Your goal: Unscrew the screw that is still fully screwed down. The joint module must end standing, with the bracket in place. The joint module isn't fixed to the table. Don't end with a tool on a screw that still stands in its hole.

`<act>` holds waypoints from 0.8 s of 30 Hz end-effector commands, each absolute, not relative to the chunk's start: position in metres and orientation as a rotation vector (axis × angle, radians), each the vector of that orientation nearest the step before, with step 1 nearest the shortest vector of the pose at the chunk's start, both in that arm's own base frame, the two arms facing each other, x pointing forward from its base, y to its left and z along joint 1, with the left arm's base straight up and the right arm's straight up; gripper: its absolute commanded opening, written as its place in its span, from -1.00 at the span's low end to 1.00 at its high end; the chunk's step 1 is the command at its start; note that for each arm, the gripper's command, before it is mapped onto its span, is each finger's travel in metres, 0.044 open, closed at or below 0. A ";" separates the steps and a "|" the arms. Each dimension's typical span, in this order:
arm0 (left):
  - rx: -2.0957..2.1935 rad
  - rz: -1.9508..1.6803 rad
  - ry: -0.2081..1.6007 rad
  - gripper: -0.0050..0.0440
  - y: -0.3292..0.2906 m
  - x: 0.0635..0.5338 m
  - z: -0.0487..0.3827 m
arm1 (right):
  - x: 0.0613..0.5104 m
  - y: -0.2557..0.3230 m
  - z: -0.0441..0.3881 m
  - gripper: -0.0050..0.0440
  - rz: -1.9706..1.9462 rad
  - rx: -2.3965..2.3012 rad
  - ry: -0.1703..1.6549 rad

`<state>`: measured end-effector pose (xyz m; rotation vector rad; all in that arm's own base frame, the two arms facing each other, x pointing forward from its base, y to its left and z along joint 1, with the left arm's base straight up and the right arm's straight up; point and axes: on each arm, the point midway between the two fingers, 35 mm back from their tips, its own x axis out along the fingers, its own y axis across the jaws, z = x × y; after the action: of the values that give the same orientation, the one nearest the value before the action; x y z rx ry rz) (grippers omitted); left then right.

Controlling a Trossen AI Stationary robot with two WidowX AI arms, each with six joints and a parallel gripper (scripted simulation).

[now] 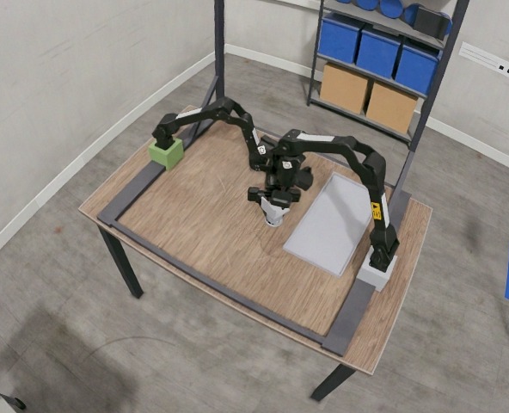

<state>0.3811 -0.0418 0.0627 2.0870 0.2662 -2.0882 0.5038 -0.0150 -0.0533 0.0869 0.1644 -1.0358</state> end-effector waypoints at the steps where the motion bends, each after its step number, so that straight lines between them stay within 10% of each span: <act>1: 2.143 -2.105 0.191 0.22 -0.043 0.384 0.069 | 0.510 -0.016 -0.039 0.20 -1.039 0.112 0.136; 24: 2.180 -2.118 0.140 0.22 -0.043 0.385 0.073 | 0.510 -0.016 -0.039 0.20 -1.039 0.112 0.136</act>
<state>0.3810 -0.0418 0.0627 2.1475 0.1541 -2.1493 0.5038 -0.0150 -0.0533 0.0869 0.1644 -1.0358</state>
